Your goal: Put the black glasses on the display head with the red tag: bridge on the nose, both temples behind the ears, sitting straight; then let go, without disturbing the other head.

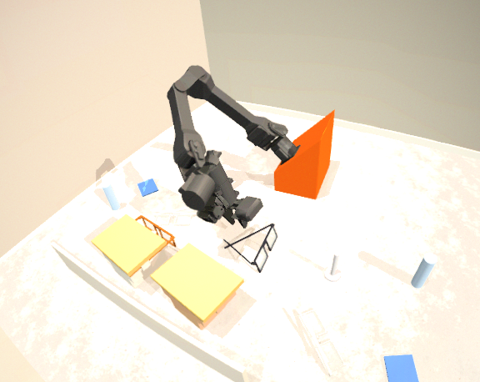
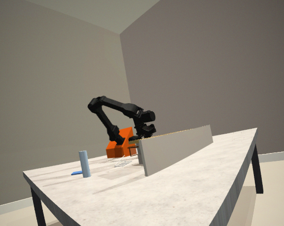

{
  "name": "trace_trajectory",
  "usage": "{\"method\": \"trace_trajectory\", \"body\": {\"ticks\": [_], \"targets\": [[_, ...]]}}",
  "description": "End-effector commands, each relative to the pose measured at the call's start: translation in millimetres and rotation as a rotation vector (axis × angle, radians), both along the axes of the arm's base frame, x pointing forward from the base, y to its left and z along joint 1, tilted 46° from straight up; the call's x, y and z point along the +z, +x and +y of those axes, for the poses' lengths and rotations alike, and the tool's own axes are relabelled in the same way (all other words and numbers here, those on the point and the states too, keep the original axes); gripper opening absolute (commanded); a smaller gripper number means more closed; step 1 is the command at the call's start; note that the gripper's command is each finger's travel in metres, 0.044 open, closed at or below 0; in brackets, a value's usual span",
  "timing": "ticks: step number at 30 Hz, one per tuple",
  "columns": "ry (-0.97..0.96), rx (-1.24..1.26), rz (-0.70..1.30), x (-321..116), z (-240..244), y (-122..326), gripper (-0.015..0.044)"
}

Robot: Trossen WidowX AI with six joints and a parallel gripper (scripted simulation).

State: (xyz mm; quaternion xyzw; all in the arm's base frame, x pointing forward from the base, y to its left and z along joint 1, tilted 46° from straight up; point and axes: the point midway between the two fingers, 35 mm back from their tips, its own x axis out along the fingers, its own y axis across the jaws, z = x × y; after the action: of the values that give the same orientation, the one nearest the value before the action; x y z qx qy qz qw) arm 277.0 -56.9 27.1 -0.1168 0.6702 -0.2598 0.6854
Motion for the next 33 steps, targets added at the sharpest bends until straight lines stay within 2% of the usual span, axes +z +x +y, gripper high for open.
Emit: {"method": "trace_trajectory", "body": {"ticks": [1,6,12,15,33], "targets": [[-0.113,0.103,0.058,-21.2,43.6,-1.9,0.0200],[-0.248,0.225,0.086,-41.1,83.3,-10.7,0.0200],[-0.253,0.230,0.087,-41.7,84.7,-11.0,0.0200],[-0.253,0.230,0.087,-41.7,84.7,-11.0,0.0121],[-0.252,0.230,0.087,-50.1,78.4,-9.8,0.0120]]}}
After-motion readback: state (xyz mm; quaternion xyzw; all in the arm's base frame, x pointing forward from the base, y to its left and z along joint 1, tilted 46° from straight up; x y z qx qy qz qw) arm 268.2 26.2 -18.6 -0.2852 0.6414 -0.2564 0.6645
